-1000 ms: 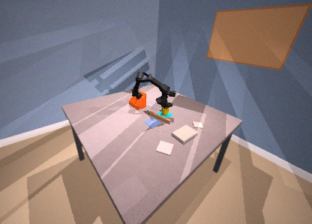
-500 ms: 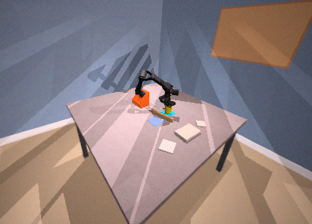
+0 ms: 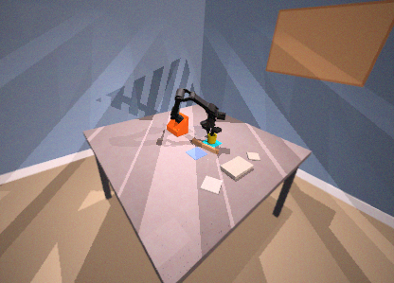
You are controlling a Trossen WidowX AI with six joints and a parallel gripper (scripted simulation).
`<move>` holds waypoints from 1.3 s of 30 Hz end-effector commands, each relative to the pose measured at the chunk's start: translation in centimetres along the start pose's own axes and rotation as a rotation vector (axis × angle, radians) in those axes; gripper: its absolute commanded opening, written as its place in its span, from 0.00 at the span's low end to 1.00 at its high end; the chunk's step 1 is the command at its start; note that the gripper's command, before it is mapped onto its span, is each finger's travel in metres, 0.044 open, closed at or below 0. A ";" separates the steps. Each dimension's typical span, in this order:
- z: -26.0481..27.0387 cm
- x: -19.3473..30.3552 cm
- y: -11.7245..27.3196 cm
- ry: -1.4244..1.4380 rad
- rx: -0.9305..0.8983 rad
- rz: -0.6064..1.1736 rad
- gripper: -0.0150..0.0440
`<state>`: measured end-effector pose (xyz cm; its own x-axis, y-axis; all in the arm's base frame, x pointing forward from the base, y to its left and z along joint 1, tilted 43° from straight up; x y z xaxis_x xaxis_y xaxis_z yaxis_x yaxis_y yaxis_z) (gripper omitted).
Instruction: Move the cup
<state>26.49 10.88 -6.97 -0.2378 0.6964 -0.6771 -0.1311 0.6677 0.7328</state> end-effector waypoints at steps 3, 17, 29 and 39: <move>0.2 0.1 1.1 -0.007 -0.003 0.006 0.50; 0.1 0.1 3.6 -0.002 -0.003 0.004 0.50; 0.0 0.0 4.2 0.007 -0.003 -0.002 0.72; 0.1 0.0 6.1 0.005 -0.004 0.001 1.00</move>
<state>25.75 14.08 -3.24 -0.2511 0.6873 -0.6816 -0.1298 0.6739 0.7273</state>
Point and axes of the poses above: the point midway between the two fingers, 35 mm back from their tips, its own y axis back along the fingers, its own z axis across the jaws, x = y × z, the point moved 2 cm from there along y, back along the fingers, and after that the axes turned 8 degrees about y, right-handed, at the moved point
